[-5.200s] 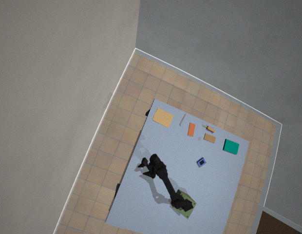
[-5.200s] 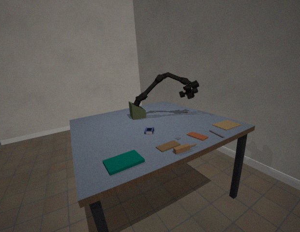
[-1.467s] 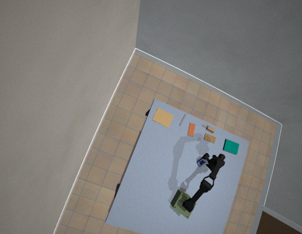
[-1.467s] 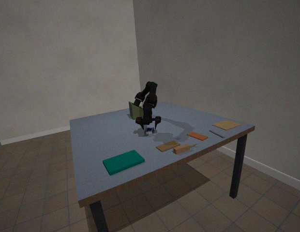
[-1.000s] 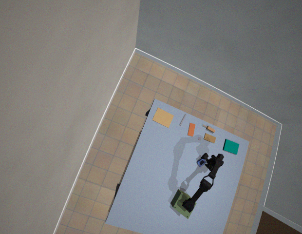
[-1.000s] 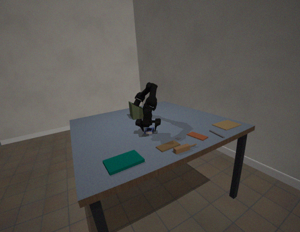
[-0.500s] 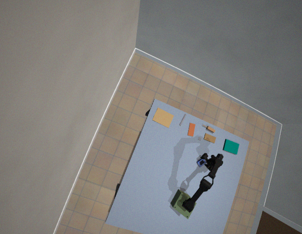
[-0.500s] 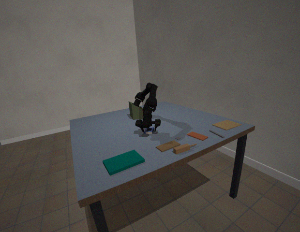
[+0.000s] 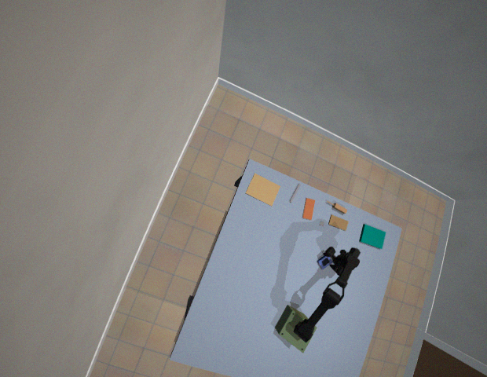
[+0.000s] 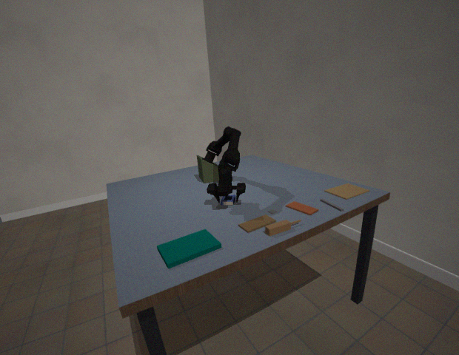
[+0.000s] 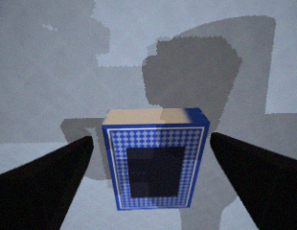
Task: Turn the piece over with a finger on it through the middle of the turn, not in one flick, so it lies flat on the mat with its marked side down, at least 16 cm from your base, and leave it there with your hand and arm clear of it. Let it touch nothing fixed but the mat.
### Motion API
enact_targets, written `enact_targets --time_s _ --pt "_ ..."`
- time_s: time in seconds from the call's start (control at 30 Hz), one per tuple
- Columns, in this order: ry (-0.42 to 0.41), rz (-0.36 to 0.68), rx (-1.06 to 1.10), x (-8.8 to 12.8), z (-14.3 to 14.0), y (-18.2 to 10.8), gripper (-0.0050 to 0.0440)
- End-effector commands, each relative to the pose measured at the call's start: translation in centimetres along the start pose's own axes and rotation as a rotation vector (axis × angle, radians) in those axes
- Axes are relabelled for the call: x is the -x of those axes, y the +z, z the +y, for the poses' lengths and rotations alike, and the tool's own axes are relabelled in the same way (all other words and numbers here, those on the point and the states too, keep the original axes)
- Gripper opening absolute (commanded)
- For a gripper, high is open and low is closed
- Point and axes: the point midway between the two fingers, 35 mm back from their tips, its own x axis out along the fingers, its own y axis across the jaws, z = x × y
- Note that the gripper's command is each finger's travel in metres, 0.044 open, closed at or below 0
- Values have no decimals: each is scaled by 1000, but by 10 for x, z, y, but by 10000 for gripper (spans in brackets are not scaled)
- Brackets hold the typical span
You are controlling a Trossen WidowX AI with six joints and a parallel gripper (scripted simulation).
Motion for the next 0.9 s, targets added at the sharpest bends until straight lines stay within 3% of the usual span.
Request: enact_targets --time_s 0.0,0.87 --pt "0 4 -3 -1 0 -1 440" --pt "0 10 -8 -4 -1 -2 440"
